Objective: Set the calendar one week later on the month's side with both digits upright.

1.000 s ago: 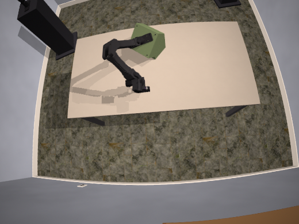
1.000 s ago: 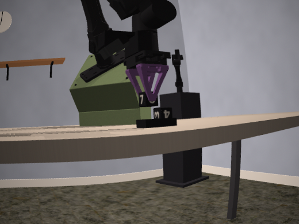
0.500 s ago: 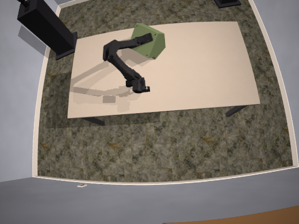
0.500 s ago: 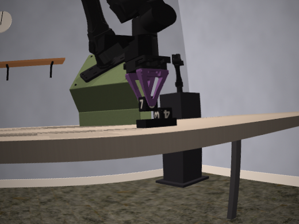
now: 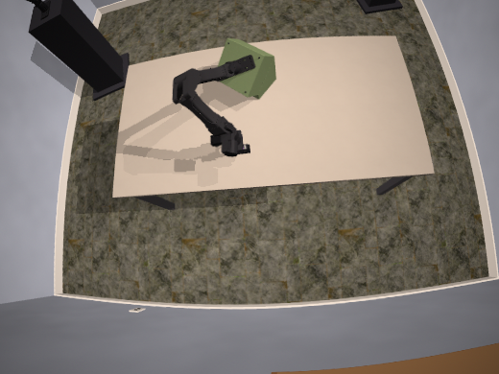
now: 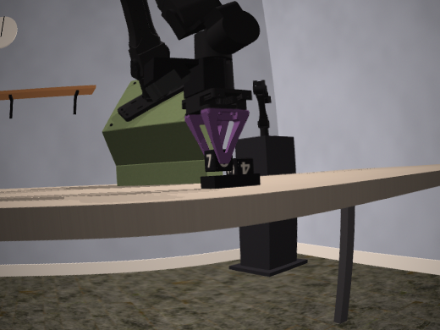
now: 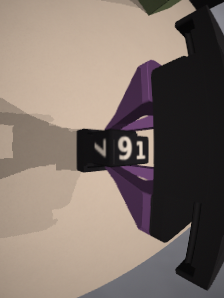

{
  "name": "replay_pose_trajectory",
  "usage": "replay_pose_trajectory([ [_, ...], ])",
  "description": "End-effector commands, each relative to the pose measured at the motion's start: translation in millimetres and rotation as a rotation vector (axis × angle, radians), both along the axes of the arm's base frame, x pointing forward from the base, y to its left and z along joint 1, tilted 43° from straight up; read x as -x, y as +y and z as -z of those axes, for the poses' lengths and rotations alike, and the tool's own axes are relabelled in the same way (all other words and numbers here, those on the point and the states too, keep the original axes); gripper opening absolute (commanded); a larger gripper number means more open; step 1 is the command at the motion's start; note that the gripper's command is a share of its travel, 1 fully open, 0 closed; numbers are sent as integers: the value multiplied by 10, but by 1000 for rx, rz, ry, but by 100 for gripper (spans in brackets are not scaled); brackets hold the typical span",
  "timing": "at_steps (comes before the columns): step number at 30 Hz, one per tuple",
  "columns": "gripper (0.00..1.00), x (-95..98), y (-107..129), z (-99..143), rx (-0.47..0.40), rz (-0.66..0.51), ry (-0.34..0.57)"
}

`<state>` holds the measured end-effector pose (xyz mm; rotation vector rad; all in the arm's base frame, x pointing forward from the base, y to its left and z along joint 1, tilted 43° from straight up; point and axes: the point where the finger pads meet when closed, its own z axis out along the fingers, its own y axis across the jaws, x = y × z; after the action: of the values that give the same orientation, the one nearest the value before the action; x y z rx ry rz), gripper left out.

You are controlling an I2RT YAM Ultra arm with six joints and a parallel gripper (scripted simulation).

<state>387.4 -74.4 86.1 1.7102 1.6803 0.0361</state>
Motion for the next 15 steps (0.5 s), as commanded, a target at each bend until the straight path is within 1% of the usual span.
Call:
replay_pose_trajectory([
  [1,26,-35,10,-40,1,-4,-19],
  [15,26,-44,1,-26,1,-4,-19],
])
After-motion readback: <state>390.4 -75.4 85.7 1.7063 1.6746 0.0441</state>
